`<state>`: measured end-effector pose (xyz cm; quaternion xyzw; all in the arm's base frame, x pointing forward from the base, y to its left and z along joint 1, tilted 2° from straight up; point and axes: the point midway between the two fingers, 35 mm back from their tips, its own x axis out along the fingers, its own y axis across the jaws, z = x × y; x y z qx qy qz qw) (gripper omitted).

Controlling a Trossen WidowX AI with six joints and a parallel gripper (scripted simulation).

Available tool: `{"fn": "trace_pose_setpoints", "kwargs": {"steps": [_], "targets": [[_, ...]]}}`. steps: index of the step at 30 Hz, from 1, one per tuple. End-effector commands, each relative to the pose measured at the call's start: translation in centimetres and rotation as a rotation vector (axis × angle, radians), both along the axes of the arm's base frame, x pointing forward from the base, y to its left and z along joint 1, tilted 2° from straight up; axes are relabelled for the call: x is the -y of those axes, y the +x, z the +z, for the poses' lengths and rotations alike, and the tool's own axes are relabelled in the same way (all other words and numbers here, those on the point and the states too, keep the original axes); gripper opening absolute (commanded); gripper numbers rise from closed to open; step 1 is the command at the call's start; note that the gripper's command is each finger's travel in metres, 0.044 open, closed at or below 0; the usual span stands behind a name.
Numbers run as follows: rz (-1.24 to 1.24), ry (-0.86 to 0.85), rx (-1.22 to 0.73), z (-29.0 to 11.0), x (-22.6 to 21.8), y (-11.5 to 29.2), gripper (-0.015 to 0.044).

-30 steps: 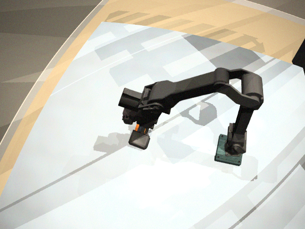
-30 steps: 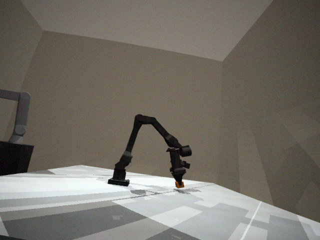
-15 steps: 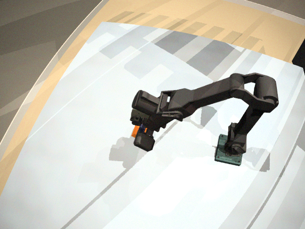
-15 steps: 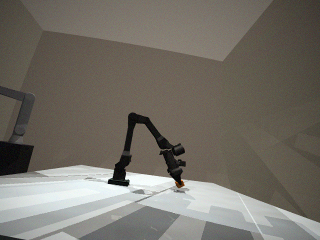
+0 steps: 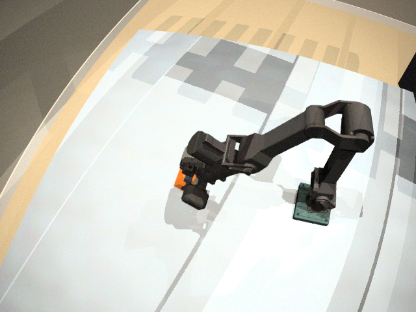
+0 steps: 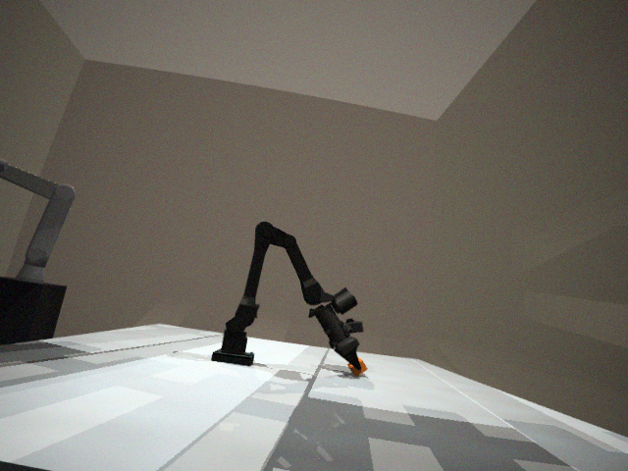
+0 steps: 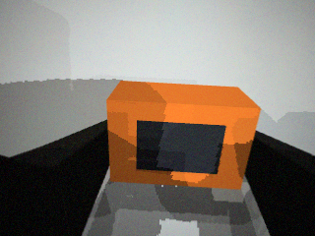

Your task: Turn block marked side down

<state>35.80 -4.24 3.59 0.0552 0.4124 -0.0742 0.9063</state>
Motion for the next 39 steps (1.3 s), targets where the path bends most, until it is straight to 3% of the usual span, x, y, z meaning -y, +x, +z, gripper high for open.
{"fn": "trace_pose_setpoints", "kwargs": {"steps": [1,27,39], "targets": [[-0.007,-0.01,0.05,-0.5,0.1,0.3,0.0],[-0.026,-0.074,0.419,-1.1,-0.2,-1.4,0.0],[-0.028,-0.08,0.457,-0.7,-0.2,-1.6,0.0]]}}
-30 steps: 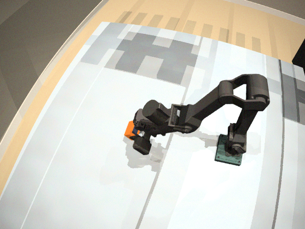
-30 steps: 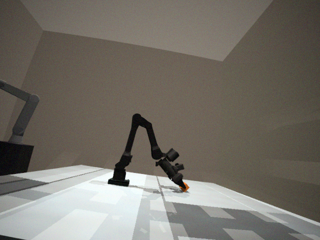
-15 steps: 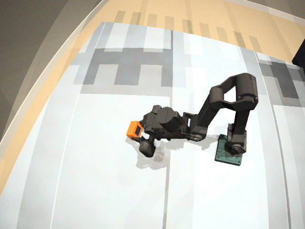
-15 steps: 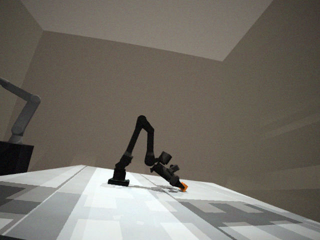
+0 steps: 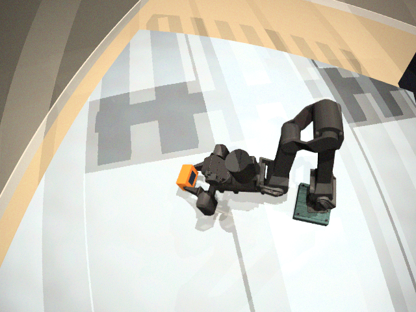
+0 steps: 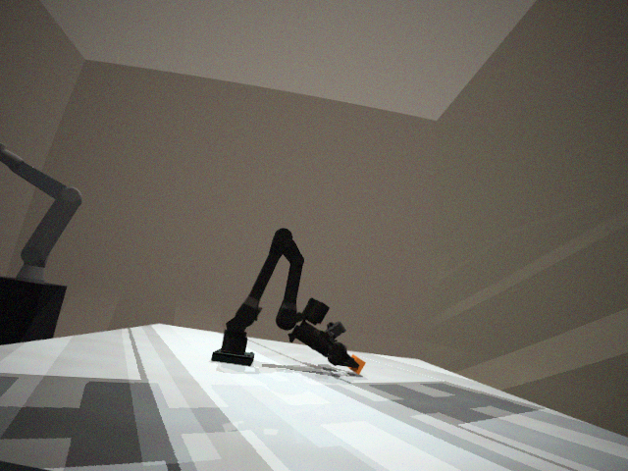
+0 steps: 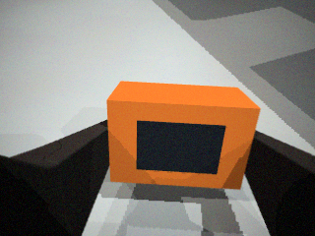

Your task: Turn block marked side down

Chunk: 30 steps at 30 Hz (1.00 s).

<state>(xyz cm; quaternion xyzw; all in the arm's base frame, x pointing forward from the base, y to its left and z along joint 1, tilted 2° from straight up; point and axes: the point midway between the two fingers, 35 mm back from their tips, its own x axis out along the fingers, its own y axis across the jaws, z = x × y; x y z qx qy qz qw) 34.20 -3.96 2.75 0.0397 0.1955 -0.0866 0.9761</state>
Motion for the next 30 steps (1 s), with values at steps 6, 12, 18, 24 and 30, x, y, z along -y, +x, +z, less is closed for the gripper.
{"fn": "trace_pose_setpoints", "kwargs": {"steps": [6,12,18,24,30], "targets": [[-0.004,-0.001,0.006,0.1,0.05,0.0,0.0],[-0.004,-0.001,0.006,0.1,0.05,0.0,0.0131],[-0.004,-0.001,0.006,0.1,0.05,0.0,0.0289],[-0.004,-0.001,0.006,0.1,0.05,0.0,0.044],[-0.004,-0.001,0.006,0.1,0.05,0.0,0.044]]}}
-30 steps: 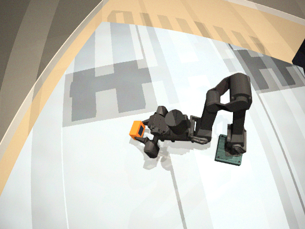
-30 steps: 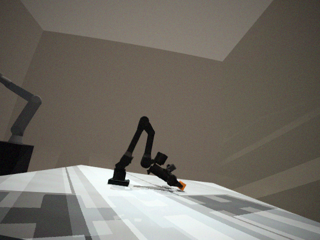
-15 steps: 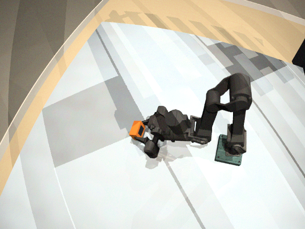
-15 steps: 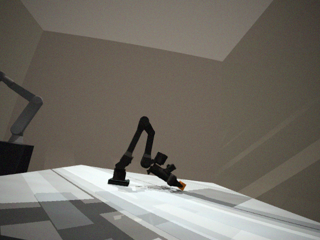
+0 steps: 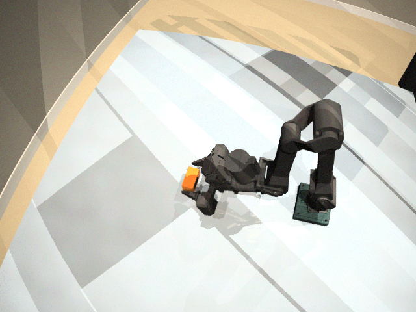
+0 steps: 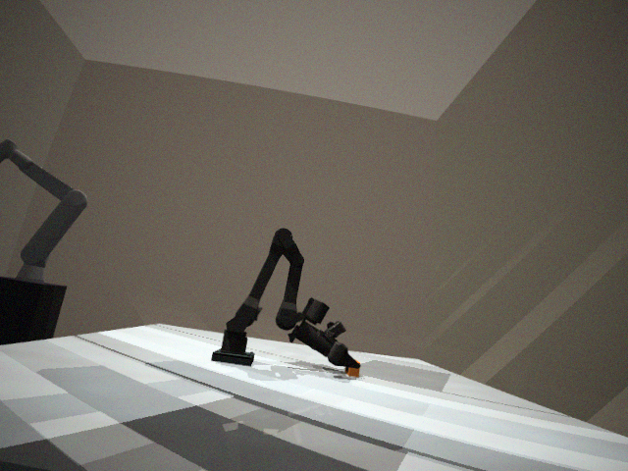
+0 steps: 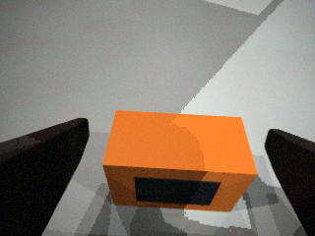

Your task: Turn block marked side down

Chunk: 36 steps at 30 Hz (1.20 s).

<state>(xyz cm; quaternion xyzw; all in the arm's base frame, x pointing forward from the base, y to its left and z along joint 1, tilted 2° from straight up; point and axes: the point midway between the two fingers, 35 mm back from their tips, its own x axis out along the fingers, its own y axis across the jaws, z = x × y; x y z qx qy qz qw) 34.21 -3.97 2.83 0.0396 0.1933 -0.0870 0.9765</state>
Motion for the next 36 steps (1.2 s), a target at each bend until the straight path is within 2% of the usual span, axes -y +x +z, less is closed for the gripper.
{"fn": "trace_pose_setpoints", "kwargs": {"steps": [1,28,36], "targets": [[-0.003,0.0,0.002,0.0,0.0,0.0,0.044],[-0.003,0.001,-0.004,0.0,0.1,0.1,0.044],[0.011,0.043,-0.263,1.2,0.3,1.9,0.044]]}}
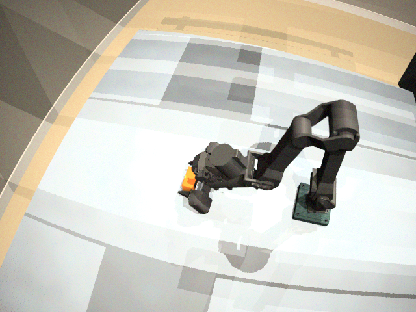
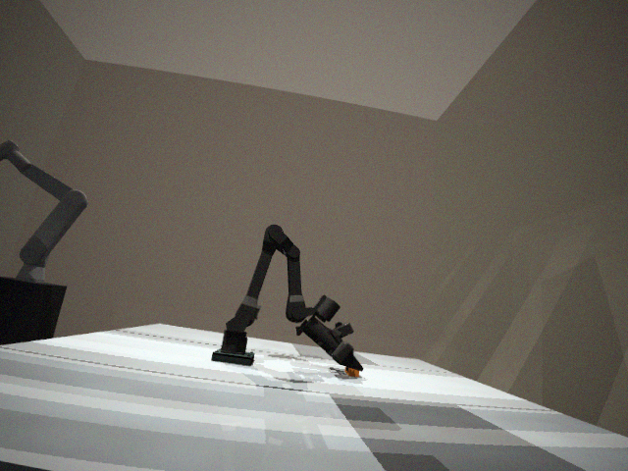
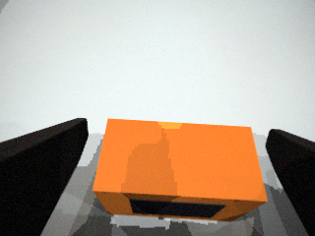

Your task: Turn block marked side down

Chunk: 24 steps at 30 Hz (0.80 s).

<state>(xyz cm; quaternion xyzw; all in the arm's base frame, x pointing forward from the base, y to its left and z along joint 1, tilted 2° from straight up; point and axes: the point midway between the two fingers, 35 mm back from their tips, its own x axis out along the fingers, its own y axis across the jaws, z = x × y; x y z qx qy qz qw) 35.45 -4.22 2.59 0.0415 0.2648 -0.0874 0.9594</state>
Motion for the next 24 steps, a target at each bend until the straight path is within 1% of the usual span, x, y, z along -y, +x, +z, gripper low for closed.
{"fn": "trace_pose_setpoints", "kwargs": {"steps": [1,6,8,11,24], "targets": [[0.01,0.033,-0.152,2.0,0.1,0.6,0.044],[0.016,0.071,-0.33,5.3,-0.1,-1.4,0.044],[0.018,0.082,-0.361,7.1,-0.1,-2.1,0.044],[0.018,0.092,-0.42,7.4,-0.3,-3.3,0.044],[0.018,0.095,-0.44,7.5,-0.3,-3.1,0.044]]}}
